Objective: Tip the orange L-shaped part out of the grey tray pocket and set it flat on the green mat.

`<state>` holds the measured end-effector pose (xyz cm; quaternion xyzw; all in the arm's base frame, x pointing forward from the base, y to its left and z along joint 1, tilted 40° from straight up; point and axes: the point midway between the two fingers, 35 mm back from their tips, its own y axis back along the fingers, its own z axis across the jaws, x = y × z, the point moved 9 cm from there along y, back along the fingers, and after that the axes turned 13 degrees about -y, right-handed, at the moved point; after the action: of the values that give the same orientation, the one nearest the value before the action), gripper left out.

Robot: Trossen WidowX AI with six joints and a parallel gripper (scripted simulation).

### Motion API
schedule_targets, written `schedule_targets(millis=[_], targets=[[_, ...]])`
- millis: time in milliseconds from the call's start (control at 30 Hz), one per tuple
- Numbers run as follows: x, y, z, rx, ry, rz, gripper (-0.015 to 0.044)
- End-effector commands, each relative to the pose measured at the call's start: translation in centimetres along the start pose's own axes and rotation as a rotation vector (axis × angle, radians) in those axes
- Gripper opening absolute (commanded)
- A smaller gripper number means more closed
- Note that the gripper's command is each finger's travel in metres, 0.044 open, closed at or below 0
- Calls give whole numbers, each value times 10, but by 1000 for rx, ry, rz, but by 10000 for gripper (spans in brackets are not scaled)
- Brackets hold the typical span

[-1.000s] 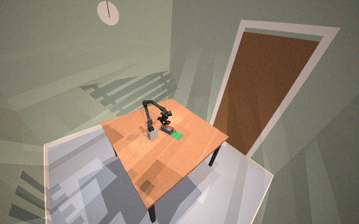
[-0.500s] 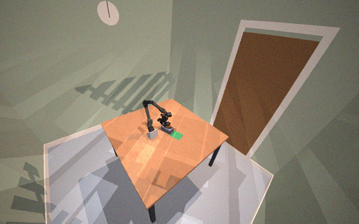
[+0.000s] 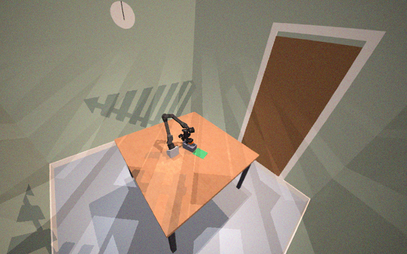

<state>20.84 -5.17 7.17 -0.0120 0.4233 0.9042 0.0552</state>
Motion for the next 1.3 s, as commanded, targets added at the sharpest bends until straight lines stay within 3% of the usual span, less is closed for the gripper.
schedule_targets(millis=[0, 433, 733, 1267], targets=[[0, 0, 0, 0, 0, 0, 180], [2, 18, 10, 1, -7, 3, 180], [1, 107, -1, 4, -8, 5, 180], [2, 105, -1, -5, -17, 6, 180]])
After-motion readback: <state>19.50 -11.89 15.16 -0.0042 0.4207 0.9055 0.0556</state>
